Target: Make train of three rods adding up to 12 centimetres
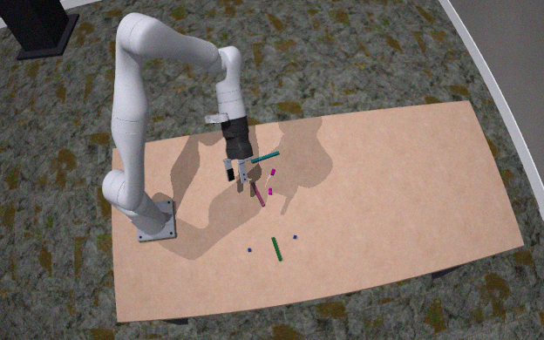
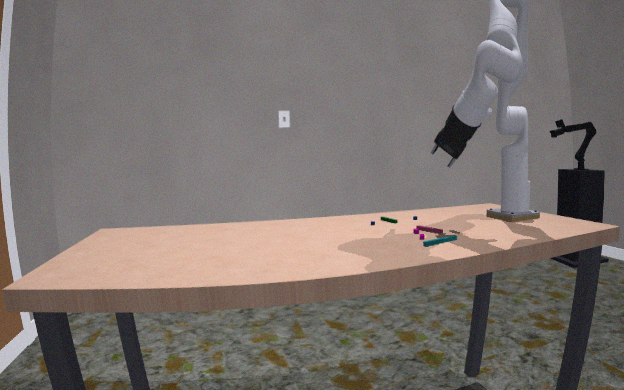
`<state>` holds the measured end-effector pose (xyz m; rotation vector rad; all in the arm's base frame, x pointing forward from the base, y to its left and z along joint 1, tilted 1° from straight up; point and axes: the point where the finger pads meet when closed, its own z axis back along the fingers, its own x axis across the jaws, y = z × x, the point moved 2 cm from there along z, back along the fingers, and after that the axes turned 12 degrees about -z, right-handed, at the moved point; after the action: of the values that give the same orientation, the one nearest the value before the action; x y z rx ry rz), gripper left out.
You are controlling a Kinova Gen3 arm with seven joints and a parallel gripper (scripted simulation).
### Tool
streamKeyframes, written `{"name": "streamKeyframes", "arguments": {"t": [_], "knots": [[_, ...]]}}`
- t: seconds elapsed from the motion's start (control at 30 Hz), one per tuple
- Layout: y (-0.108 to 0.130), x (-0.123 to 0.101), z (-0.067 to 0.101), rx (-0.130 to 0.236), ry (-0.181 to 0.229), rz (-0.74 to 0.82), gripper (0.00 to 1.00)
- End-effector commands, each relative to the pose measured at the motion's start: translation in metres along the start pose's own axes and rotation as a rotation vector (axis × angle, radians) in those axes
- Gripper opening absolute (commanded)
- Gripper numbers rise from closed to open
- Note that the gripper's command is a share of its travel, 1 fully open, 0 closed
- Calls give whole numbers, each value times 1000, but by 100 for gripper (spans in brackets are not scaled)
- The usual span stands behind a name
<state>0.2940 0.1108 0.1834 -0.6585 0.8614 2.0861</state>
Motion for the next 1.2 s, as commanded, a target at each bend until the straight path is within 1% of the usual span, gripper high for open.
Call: {"name": "streamKeyframes", "arguments": {"t": [0.0,0.1,0.13,0.43,0.47,0.7,0.73,1.0,1.03,1.17], "knots": [[0,-3,-2,5,-9,-12,100],[0,-3,-2,5,-9,-12,100],[0,-4,-6,18,-45,-29,100],[0,-4,-6,18,-45,-29,100],[0,-4,-10,30,-83,-48,100],[0,-4,-10,30,-83,-48,100],[0,-5,-14,42,-120,-67,100],[0,-5,-14,42,-120,-67,100],[-1,-6,-18,52,-158,-88,100],[-1,-6,-18,52,-158,-88,100]]}}
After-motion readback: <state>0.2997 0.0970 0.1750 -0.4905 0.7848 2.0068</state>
